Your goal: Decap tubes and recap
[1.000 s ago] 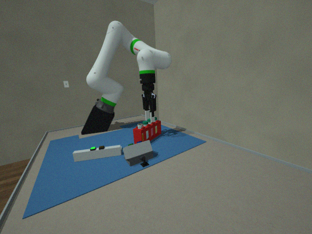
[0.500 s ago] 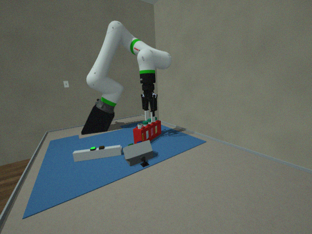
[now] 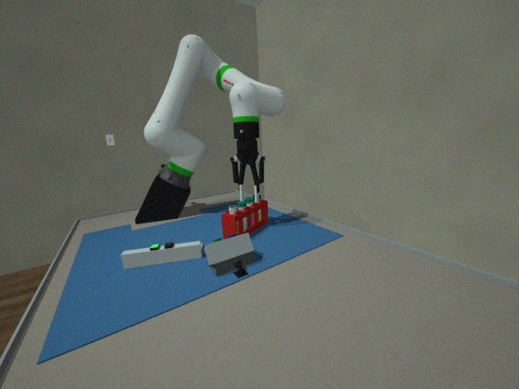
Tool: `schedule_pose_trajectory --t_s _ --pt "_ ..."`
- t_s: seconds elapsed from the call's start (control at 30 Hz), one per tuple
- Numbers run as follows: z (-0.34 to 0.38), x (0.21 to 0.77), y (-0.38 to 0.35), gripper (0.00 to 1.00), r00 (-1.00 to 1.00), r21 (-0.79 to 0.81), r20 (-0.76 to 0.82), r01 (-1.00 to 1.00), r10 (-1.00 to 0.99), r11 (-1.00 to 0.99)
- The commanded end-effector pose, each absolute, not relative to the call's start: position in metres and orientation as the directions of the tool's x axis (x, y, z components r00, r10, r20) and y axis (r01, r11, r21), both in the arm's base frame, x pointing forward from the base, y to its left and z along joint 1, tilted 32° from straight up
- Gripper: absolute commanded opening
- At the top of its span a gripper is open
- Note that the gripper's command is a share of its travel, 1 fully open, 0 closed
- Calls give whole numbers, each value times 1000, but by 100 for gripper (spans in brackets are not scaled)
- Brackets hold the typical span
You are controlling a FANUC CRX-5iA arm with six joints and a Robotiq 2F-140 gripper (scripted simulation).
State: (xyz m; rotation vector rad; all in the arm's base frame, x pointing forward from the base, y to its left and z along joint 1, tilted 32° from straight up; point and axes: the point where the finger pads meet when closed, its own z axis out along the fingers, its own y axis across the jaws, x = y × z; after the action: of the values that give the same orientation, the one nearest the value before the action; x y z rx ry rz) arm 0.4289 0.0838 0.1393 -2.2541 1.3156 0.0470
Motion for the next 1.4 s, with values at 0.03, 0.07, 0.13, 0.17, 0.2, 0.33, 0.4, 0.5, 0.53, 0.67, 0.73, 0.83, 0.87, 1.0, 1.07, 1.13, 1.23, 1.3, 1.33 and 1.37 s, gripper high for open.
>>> schedule_pose_trajectory --t_s 0.03,0.07,0.13,0.17,0.2,0.33,0.4,0.5,0.53,0.67,0.73,0.83,0.87,1.0,1.07,1.13,1.23,1.3,1.33,1.37 --pt "140 429 84 35 642 -467 -238 -734 -729 -493" --pt "140 429 84 35 642 -467 -238 -734 -729 -493" --pt "140 429 84 35 642 -467 -238 -734 -729 -493" --pt "140 429 84 35 642 -467 -238 -734 -729 -493" --pt "140 429 84 0 642 -467 -238 -734 -729 -493" --pt "140 429 84 0 642 -467 -238 -734 -729 -493" --pt "140 429 84 0 642 -467 -238 -734 -729 -493" --pt "140 429 84 0 642 -467 -238 -734 -729 -493" --pt "140 429 84 0 642 -467 -238 -734 -729 -493" --pt "140 429 84 0 642 -467 -238 -734 -729 -493" --pt "139 429 84 0 591 -450 -269 -775 -760 -443" --pt "139 429 84 0 511 -421 -313 -830 -801 -365" --pt "139 429 84 0 483 -411 -327 -847 -812 -338" --pt "139 429 84 0 425 -388 -353 -877 -833 -283" --pt "139 429 84 0 366 -363 -378 -903 -850 -227" --pt "139 429 84 0 305 -337 -402 -926 -863 -170" --pt "139 429 84 0 211 -296 -433 -952 -876 -83" --pt "139 429 84 0 147 -266 -452 -964 -880 -25" --pt "139 429 84 0 115 -251 -461 -968 -880 5" --pt "139 429 84 0 83 -235 -469 -971 -879 34"
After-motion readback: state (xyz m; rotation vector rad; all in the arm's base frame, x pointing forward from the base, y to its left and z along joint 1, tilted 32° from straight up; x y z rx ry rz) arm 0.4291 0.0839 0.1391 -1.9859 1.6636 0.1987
